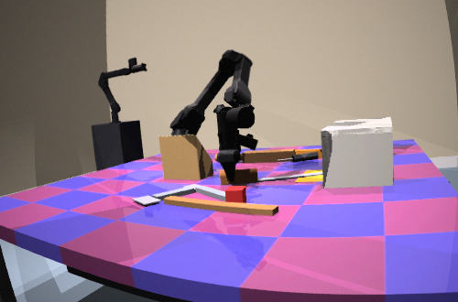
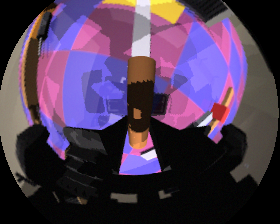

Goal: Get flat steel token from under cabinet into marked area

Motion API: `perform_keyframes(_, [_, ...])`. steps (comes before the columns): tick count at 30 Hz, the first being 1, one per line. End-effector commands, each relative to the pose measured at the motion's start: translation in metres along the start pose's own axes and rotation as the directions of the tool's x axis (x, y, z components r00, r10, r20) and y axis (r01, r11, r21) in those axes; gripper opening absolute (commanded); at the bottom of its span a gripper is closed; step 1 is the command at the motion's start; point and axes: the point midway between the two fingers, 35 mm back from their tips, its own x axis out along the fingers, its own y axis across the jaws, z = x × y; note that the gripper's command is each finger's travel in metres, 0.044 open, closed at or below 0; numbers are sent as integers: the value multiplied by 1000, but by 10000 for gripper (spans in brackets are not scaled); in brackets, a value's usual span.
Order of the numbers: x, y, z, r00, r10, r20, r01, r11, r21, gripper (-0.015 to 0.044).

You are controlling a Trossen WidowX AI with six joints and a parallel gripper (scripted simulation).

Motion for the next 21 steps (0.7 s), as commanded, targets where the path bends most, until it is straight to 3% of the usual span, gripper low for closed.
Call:
perform_keyframes(1, [-1,0,1,1000,-1,0,1,999,-39,0])
perform_keyframes(21, [-2,1,2,1000,0,-1,0,985,-172,0])
